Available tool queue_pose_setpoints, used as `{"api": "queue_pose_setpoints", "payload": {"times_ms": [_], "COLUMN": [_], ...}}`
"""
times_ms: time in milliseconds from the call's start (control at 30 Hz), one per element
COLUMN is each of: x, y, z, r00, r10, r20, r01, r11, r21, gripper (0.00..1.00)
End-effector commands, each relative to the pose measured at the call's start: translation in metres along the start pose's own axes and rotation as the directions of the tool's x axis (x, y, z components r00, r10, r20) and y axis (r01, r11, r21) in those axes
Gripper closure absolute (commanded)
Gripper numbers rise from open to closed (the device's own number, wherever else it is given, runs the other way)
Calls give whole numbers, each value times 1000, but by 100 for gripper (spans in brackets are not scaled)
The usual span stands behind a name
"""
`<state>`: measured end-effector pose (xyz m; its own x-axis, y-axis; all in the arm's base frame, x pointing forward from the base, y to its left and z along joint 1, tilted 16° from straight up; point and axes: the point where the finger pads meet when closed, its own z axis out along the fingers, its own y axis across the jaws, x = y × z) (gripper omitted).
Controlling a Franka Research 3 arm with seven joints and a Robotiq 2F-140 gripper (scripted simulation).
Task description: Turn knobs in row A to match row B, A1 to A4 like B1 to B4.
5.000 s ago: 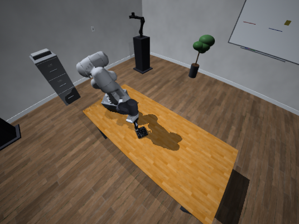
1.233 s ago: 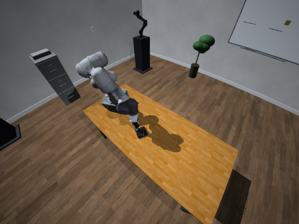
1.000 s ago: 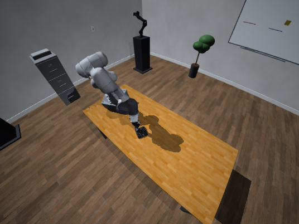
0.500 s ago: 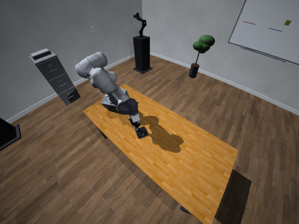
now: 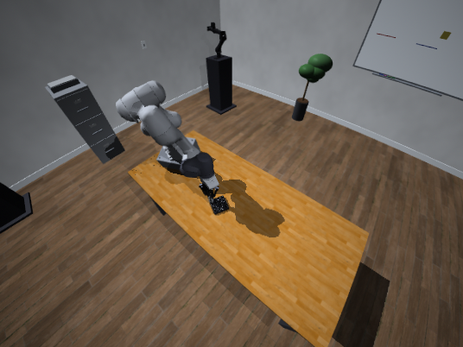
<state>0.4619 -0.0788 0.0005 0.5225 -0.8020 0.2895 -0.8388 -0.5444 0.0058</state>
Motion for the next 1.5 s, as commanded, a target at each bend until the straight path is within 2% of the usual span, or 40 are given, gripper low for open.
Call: {"api": "queue_pose_setpoints", "payload": {"times_ms": [0, 567, 933, 1467], "x": [1, 1, 1, 1], "y": [-2, -2, -2, -2], "z": [0, 0, 0, 0], "r00": [992, 933, 854, 791], "r10": [-126, -360, -520, -611], "r20": [23, 23, 22, 21], "r01": [126, 360, 520, 611], "r11": [992, 933, 854, 791], "r21": [-3, 3, 7, 9], "gripper": [95, 95, 95, 95]}}
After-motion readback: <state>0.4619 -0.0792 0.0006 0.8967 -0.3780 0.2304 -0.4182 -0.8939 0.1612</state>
